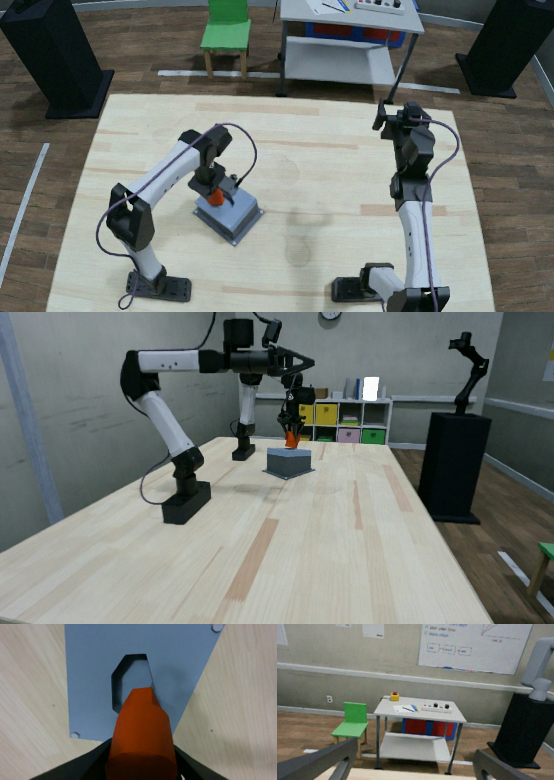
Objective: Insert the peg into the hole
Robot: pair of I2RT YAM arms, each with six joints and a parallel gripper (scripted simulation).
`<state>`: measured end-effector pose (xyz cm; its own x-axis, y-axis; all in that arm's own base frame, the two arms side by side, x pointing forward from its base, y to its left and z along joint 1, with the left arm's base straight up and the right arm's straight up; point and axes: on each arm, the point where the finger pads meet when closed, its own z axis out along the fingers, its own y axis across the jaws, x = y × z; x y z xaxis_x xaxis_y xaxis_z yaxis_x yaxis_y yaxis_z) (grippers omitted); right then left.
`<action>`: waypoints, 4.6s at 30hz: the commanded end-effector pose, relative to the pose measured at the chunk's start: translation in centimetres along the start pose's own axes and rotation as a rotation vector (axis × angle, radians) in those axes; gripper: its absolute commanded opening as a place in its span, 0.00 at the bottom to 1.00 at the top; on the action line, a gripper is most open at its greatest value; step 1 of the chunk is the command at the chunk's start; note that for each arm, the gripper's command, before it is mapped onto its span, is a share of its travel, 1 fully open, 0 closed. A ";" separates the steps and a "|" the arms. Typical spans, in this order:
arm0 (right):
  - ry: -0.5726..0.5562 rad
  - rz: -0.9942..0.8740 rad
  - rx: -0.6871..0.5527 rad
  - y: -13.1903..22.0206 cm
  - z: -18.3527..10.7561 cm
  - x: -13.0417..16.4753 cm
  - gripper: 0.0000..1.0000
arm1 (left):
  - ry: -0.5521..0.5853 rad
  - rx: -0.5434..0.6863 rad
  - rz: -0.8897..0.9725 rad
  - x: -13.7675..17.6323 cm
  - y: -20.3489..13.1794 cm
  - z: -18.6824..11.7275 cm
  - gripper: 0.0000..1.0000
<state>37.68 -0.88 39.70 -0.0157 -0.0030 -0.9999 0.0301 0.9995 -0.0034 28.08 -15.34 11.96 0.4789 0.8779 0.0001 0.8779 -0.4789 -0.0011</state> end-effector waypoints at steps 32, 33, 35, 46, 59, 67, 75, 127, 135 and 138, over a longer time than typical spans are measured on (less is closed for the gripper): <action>0.077 -0.099 -0.116 1.9 -0.4 1.7 1.00 | -0.006 -0.047 0.001 -0.1 0.3 -4.5 0.40; 0.077 -0.099 -0.116 1.9 -0.4 1.7 1.00 | -0.006 -0.047 0.001 -0.1 0.3 -4.5 0.40; 0.084 -0.107 -0.126 2.1 -0.5 1.9 1.00 | -0.006 -0.040 0.001 -0.1 0.1 -4.5 0.40; 0.297 -0.325 -0.591 9.9 -2.1 7.8 1.00 | -0.006 -0.028 0.001 -0.1 0.0 -6.3 0.40; 0.387 -0.387 -1.218 18.0 -8.7 11.9 1.00 | 0.081 -0.143 0.028 -0.5 1.3 -7.3 0.40; 0.354 -0.310 -1.523 21.2 -12.7 11.6 1.00 | 0.140 -0.177 0.090 -2.1 1.2 -6.4 0.40; 0.359 -0.308 -1.543 21.8 -12.4 11.8 1.00 | 0.126 -0.162 0.107 -2.6 0.7 -5.7 0.40; 0.359 -0.308 -1.541 21.8 -12.3 11.9 1.00 | 0.128 -0.150 0.106 -3.4 1.4 -2.4 0.40; 0.359 -0.308 -1.541 21.8 -12.3 11.9 1.00 | 0.126 -0.164 0.109 -3.6 1.2 -2.1 0.40; 0.359 -0.308 -1.541 21.8 -12.3 11.9 1.00 | 0.127 -0.158 0.109 -3.6 1.6 -1.7 0.40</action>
<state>25.56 20.88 26.46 -0.1027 -0.4324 -0.8958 -0.9946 0.0568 0.0866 27.21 -18.43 12.87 0.5606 0.8166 0.1373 0.8129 -0.5743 0.0966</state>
